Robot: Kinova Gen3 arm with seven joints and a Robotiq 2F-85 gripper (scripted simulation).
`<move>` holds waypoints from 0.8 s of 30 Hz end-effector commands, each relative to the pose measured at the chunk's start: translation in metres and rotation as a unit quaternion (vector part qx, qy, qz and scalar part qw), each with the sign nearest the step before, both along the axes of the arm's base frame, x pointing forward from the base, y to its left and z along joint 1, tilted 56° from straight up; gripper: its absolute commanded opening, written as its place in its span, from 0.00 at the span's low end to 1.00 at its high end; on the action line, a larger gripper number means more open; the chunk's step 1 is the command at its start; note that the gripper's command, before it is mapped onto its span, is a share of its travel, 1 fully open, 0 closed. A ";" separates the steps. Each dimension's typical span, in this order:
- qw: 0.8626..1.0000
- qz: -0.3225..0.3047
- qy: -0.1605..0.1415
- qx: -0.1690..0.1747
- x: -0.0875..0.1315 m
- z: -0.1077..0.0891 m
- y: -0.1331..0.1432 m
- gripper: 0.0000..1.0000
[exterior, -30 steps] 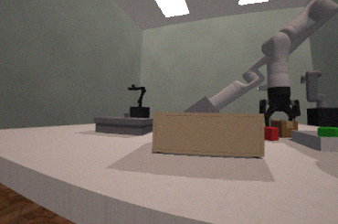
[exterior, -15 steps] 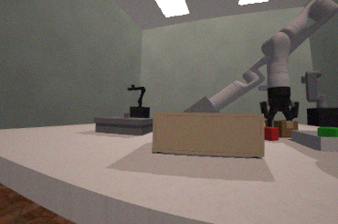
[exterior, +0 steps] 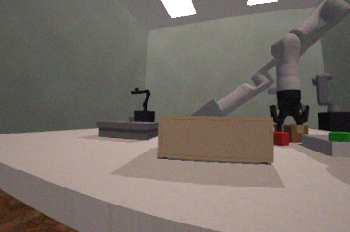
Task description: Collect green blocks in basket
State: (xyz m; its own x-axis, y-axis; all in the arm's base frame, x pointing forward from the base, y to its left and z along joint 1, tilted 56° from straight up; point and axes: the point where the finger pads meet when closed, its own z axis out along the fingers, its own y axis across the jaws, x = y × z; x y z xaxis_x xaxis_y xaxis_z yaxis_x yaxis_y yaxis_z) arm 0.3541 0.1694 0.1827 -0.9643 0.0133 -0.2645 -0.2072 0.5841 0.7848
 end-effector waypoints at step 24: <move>1.000 -0.001 0.000 0.000 -0.002 0.008 -0.011 0.67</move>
State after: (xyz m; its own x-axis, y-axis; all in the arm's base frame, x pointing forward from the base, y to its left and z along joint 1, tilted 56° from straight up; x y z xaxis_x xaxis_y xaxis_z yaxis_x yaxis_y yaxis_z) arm 0.3524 0.1613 0.1883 -0.9643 0.0134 -0.2646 -0.2072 0.5841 0.7848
